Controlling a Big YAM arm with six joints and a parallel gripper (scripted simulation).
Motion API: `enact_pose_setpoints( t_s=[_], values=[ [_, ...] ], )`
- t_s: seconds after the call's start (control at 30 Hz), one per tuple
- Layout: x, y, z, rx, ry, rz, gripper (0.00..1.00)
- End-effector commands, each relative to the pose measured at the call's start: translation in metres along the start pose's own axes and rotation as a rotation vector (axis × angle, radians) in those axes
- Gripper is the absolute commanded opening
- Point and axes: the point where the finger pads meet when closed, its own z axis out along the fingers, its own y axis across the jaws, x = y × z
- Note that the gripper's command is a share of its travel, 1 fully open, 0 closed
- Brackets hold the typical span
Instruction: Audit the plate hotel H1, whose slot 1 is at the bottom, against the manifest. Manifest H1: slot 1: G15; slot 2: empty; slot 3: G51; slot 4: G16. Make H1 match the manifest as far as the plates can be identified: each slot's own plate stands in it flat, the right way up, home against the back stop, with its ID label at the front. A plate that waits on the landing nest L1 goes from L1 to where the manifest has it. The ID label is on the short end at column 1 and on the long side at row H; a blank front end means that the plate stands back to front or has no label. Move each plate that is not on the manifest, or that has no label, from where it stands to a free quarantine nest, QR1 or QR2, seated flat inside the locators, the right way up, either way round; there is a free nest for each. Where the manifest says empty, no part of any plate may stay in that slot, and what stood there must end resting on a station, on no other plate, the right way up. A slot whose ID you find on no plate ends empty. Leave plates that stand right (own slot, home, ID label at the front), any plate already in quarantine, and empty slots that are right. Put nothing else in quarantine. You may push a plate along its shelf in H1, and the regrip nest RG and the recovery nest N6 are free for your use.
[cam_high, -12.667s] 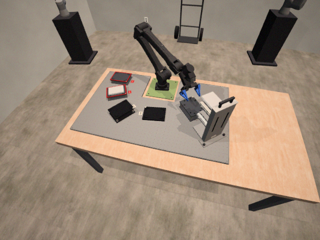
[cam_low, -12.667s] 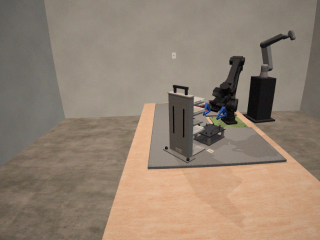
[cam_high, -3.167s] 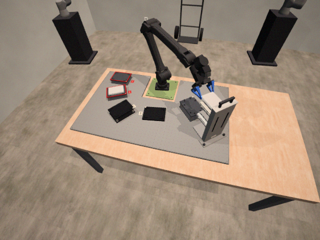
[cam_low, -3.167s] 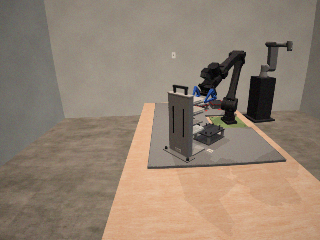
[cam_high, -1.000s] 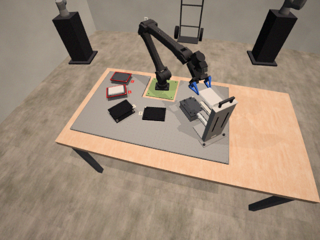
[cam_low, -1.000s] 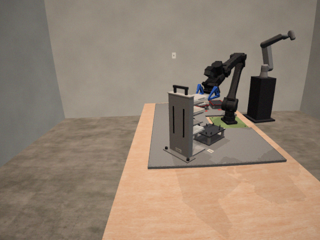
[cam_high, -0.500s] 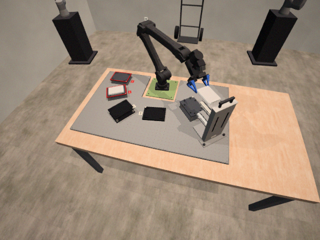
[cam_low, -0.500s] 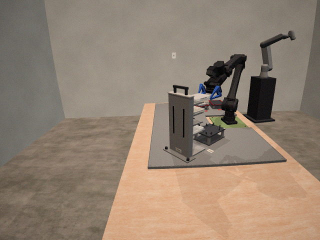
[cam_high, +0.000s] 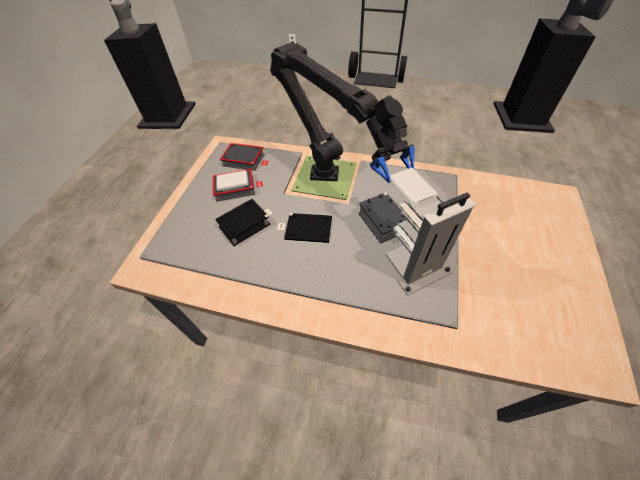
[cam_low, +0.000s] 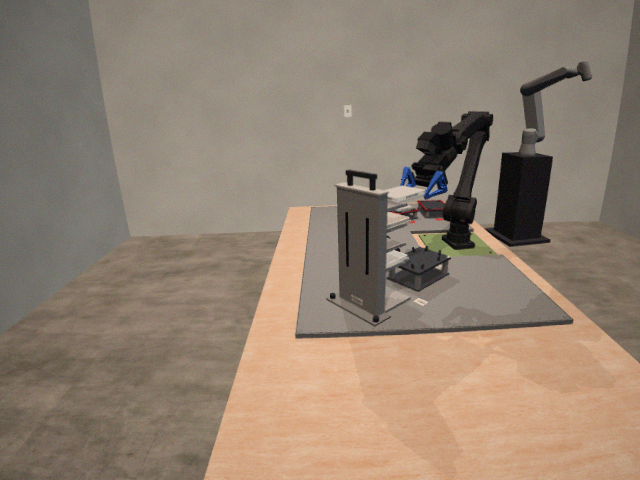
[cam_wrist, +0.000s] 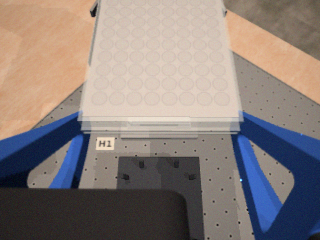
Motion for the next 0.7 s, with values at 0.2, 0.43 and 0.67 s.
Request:
enact_pose_setpoints(
  t_s=[0.2,0.43,0.67],
  values=[
    [-0.007,0.005,-0.017,-0.012,-0.028,0.012,0.86],
    [-0.002,0.005,-0.024,-0.012,-0.027,0.012,0.86],
    [0.003,0.004,-0.030,-0.011,-0.025,0.012,0.86]
  ],
)
